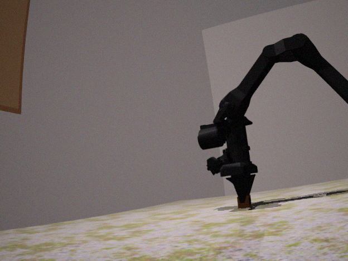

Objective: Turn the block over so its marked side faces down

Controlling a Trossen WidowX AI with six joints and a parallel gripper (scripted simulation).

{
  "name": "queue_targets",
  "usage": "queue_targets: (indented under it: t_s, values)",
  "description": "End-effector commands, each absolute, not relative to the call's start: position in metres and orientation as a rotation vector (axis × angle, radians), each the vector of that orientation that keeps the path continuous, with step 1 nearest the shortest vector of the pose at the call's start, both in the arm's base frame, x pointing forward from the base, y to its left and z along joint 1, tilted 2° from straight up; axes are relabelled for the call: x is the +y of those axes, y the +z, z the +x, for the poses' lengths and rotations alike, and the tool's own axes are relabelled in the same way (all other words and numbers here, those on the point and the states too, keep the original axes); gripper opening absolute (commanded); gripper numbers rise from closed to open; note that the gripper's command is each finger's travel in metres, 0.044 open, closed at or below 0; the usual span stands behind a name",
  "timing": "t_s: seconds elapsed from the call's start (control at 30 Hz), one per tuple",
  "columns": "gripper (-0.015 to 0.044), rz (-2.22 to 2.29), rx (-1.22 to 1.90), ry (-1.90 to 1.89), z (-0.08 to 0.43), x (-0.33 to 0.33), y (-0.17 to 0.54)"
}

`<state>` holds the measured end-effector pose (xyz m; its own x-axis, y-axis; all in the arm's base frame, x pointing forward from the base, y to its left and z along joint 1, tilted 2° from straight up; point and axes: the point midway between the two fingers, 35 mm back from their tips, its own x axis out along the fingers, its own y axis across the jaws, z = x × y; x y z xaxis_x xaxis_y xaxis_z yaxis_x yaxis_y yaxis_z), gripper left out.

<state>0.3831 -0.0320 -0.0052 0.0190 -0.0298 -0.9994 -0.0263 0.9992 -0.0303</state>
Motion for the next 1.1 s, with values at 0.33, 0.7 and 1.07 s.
queue_targets:
  t_s: [0.33, 0.7, 1.07]
  values:
    - [0.0045, -0.047, 1.553, -0.006, 0.383, -0.033, -0.006]
    - [0.0000, -0.047, 1.553, -0.006, 0.382, -0.032, 0.024]
    - [0.0000, -0.043, 1.442, -0.003, 0.385, -0.032, 0.018]
